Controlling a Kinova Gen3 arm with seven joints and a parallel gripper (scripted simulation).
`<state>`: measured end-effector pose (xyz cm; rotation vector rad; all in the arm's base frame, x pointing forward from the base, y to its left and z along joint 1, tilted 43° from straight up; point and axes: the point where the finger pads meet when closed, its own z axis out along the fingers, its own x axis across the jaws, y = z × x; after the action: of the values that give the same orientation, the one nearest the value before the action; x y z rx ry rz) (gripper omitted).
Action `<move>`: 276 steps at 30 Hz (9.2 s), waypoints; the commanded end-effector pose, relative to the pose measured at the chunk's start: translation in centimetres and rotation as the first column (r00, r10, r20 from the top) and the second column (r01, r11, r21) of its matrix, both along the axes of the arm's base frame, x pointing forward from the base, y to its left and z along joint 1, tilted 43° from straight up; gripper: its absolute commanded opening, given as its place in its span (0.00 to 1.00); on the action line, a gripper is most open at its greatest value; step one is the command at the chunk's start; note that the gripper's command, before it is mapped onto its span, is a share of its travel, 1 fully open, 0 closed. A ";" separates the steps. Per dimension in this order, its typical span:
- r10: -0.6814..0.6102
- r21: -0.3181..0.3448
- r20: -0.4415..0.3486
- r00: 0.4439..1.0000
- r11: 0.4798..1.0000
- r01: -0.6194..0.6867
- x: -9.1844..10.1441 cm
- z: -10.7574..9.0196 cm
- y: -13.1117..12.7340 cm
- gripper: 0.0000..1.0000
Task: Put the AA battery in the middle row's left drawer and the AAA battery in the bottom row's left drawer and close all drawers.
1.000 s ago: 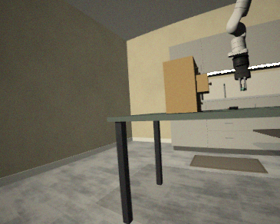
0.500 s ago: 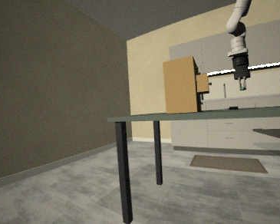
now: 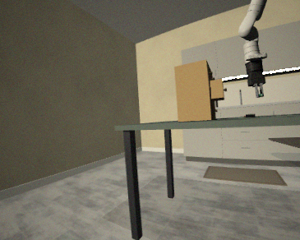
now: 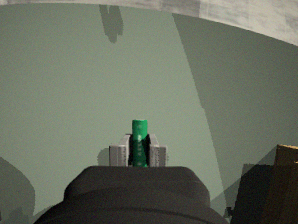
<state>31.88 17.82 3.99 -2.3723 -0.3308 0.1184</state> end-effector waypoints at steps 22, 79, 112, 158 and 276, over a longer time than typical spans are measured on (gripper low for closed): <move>0.546 -0.050 0.603 0.582 0.754 -0.655 3.5 -3.9 -3.3 0.31; 0.620 -0.264 0.770 0.147 0.520 -0.813 8.0 -0.8 -11.1 0.31; 0.620 -0.264 0.771 0.147 0.520 -0.812 9.0 4.2 -15.5 0.31; 0.543 -0.496 0.839 0.027 0.784 -0.374 8.4 4.1 -15.4 0.31; 0.522 -0.519 0.848 -0.093 0.853 0.054 22.0 3.1 -13.0 0.31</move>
<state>53.77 4.80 7.05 -2.1938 -1.6280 -1.7496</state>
